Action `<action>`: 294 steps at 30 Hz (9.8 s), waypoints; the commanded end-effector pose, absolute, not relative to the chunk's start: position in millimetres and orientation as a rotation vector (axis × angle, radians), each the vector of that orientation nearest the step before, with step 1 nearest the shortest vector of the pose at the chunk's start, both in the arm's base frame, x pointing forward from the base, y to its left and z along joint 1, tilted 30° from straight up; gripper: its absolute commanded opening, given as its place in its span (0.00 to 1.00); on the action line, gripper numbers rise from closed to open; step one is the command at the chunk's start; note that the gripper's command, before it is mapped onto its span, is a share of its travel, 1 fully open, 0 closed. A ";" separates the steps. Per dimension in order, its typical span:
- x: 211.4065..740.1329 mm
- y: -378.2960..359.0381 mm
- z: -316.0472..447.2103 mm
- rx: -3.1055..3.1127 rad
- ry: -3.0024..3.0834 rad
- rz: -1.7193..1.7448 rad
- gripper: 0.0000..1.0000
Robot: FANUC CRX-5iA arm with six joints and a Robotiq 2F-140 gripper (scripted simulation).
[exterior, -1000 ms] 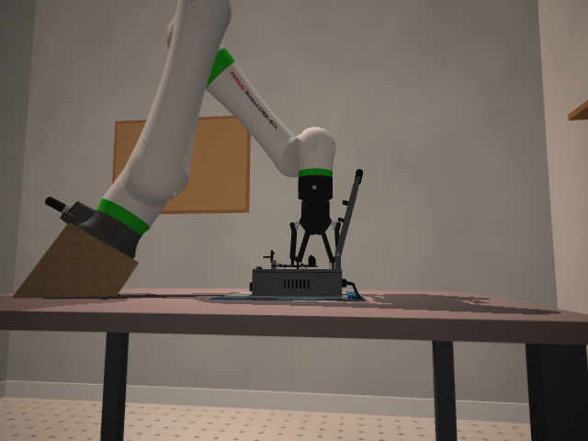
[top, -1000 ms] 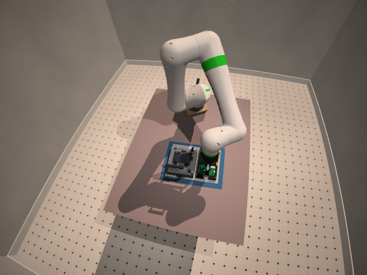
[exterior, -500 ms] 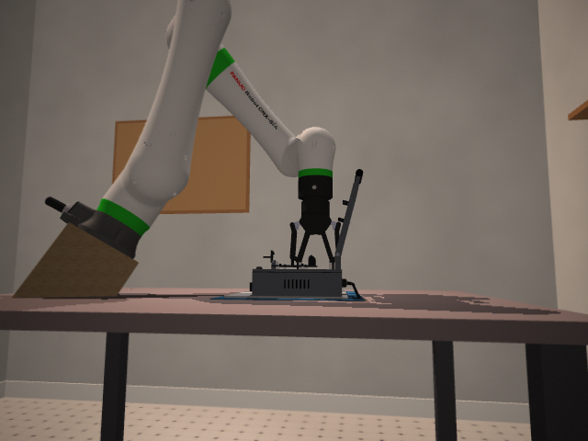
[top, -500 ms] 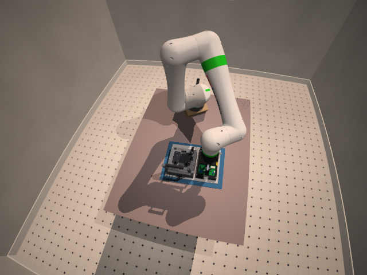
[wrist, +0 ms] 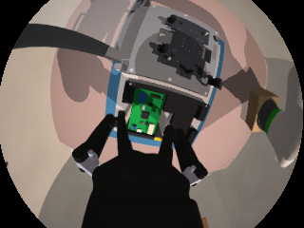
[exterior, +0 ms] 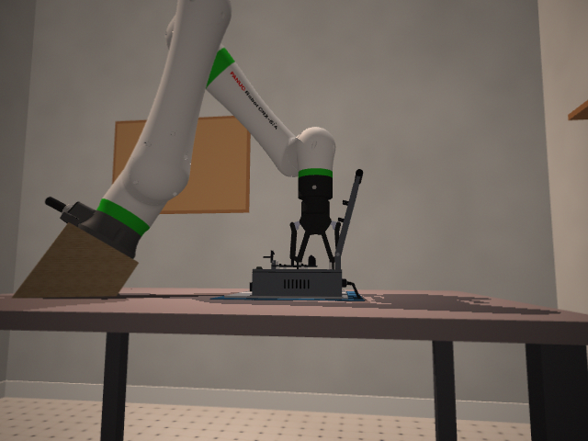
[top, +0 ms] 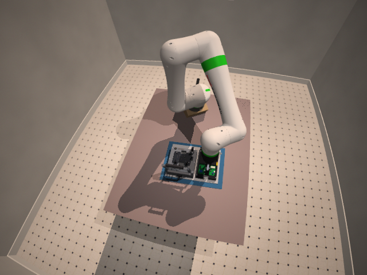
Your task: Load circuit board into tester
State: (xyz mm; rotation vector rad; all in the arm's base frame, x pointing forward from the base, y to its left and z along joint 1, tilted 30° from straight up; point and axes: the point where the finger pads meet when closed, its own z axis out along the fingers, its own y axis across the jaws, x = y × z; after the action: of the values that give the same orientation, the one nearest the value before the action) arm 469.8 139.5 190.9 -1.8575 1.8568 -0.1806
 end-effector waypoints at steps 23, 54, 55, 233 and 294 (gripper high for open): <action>464.1 136.1 202.6 -1.857 1.857 -0.181 0.46; 457.0 132.0 216.6 -1.857 1.857 -0.181 0.46; 457.0 132.0 216.7 -1.857 1.857 -0.181 0.46; 394.3 -48.2 227.4 -1.857 1.857 -0.181 0.46; 396.7 -49.3 220.6 -1.857 1.857 -0.181 0.46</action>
State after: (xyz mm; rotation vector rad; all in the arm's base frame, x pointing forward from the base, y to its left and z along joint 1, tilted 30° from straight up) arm 396.0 -49.5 221.6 -1.8576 1.8566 -0.1804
